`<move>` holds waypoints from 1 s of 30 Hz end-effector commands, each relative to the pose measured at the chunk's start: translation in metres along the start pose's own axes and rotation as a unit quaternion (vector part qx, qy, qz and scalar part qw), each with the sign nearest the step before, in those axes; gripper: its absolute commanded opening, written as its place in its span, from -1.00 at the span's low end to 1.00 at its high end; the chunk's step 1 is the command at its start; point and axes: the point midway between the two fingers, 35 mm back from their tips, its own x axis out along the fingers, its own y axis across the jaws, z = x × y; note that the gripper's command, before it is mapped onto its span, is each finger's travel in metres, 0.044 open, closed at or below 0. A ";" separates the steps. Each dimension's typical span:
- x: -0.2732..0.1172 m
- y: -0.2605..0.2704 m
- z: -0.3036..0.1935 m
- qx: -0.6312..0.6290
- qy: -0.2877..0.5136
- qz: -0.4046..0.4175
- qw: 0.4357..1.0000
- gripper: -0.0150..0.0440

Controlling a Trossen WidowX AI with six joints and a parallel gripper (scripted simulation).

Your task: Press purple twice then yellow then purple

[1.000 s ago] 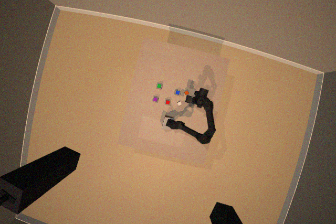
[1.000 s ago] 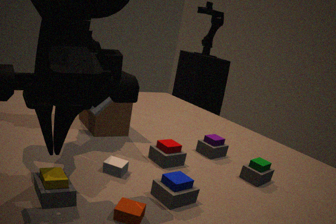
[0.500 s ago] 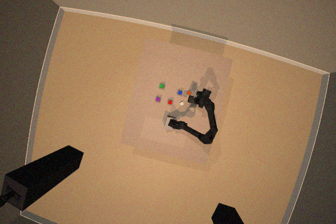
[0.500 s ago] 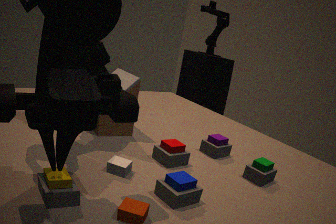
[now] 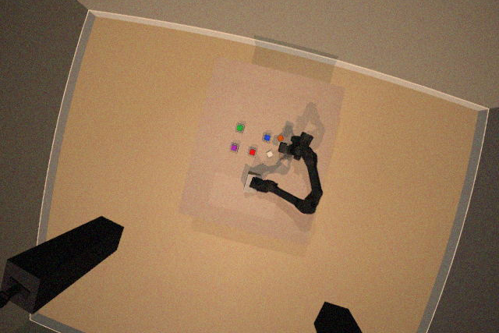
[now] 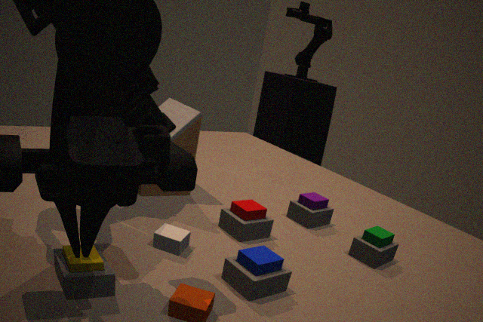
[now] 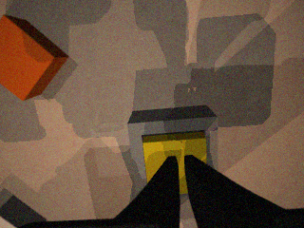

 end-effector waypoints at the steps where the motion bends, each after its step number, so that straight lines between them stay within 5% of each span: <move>1: 0.002 0.002 -0.002 -0.005 0.004 0.001 1.000 -0.42; 14: 0.002 0.002 -0.002 -0.005 0.004 0.001 1.000 -0.42; 24: -0.033 0.002 -0.002 -0.005 0.004 0.003 1.000 -0.42; 30: -0.091 0.002 -0.001 -0.006 0.004 0.004 1.000 -0.42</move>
